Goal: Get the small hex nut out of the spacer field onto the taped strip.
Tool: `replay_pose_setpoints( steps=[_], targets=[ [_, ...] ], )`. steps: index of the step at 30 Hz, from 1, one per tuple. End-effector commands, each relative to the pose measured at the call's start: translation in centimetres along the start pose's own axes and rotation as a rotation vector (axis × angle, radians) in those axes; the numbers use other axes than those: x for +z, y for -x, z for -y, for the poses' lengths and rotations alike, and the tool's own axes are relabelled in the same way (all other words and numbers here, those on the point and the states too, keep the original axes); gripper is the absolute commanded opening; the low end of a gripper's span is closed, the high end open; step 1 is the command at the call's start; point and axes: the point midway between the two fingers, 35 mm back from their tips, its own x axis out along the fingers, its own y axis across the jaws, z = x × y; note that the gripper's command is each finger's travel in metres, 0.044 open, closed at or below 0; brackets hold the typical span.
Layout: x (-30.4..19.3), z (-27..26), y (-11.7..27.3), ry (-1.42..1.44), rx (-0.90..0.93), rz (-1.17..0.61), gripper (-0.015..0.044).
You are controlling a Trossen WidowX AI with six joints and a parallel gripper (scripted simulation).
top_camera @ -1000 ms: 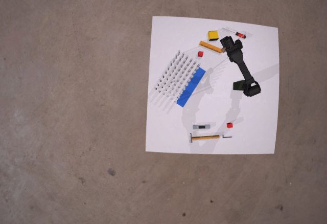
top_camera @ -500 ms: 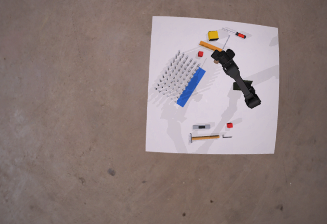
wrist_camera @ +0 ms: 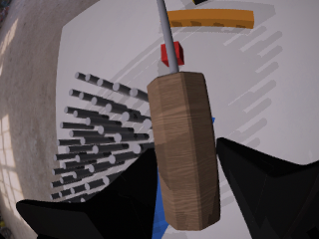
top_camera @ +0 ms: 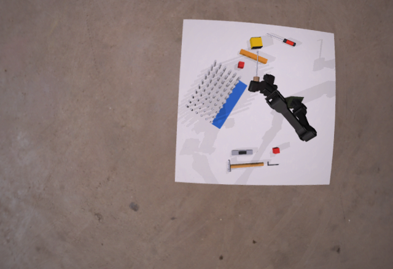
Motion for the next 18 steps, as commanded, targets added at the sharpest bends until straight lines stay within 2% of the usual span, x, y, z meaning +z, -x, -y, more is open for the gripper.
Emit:
replay_pose_setpoints(
  steps=[1, 18],
  targets=[
    [-2.6, -0.4, 0.8, 0.109, 0.047, -0.032, 0.0],
    [-14.2, 0.5, 4.5, 0.572, 0.255, -0.22, 0.0]
  ],
)
